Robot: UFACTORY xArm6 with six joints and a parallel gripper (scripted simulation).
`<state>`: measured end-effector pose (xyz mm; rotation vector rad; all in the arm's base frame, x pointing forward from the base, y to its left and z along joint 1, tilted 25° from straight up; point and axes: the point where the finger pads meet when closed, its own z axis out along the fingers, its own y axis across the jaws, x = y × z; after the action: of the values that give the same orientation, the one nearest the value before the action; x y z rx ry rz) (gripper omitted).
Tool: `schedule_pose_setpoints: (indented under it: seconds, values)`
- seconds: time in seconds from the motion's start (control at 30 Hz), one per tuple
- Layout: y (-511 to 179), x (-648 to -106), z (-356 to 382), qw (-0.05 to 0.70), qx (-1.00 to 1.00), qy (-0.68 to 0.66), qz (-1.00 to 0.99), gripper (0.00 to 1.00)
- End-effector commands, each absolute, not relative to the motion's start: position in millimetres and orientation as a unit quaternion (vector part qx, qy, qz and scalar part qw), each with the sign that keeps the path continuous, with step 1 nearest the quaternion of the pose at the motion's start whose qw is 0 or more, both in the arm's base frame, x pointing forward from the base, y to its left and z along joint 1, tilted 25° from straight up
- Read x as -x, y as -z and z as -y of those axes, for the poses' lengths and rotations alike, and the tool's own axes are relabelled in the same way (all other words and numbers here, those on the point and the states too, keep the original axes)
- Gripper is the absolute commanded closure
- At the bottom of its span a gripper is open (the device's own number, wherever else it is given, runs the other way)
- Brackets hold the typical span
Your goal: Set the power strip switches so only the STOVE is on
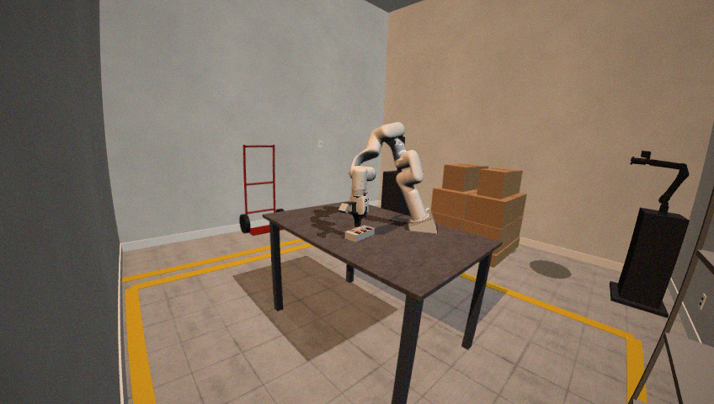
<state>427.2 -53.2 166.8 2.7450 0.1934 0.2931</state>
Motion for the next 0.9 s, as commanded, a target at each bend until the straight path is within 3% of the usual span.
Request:
schedule_pose_setpoints:
  seconds: [0.0,0.87]
  values:
    - [-165.0,-429.3,54.3,0.186,-0.974,-0.106,-0.069,1.00]
    - [-146.7,-433.4,61.3,0.186,-0.974,-0.106,-0.069,1.00]
